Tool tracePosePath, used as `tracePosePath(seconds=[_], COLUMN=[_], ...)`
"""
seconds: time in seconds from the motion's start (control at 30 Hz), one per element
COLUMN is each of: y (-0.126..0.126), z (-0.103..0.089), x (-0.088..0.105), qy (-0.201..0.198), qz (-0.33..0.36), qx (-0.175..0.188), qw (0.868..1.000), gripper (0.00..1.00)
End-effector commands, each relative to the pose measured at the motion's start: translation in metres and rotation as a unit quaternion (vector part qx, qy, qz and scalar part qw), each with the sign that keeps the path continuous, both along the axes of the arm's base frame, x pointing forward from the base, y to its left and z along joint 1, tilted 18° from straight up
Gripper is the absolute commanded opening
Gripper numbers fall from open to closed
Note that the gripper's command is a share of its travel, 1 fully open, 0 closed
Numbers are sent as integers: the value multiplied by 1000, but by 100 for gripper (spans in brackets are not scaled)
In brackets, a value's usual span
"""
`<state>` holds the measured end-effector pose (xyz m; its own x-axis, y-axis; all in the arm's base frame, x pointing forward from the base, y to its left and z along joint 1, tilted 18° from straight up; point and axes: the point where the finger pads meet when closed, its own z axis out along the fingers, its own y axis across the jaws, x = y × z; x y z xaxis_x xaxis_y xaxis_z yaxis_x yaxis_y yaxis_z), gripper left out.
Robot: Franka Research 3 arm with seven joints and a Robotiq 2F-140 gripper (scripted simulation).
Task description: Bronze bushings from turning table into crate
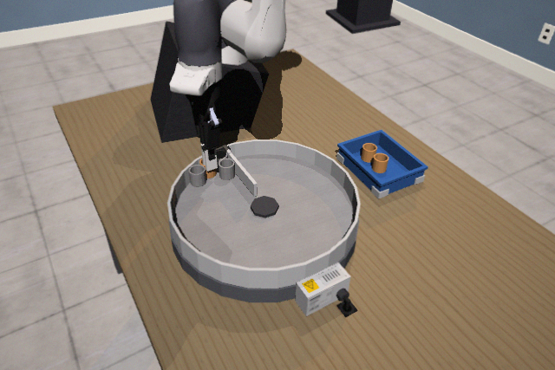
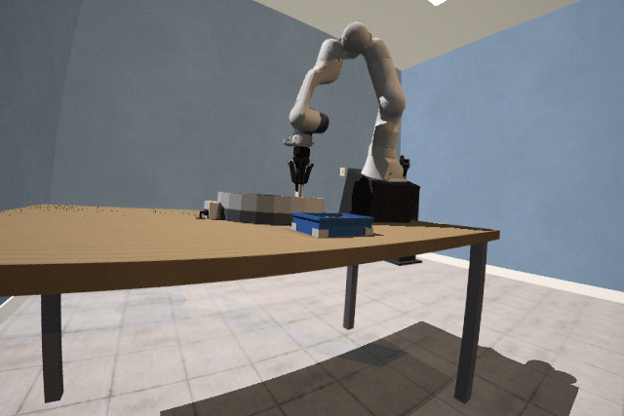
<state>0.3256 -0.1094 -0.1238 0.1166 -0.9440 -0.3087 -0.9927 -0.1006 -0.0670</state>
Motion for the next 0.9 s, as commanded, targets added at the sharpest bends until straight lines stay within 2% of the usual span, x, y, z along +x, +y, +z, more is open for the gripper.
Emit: tracePosePath(seconds=[0.0, 0.23, 0.47, 0.53, 0.73, 0.87], y=[0, -2, -11, -11, -19, -22], z=[0, 7, 33, 33, 58, 67], x=[0, 0, -1, -1, -1, -2], qy=[-1, -1, -1, -1, -1, -1], qz=[2, 2, 2, 2, 2, 2], qx=[0, 0, 0, 0, 0, 0], qw=[1000, 1000, 1000, 1000, 1000, 1000], gripper=[0, 0, 0, 0, 0, 0])
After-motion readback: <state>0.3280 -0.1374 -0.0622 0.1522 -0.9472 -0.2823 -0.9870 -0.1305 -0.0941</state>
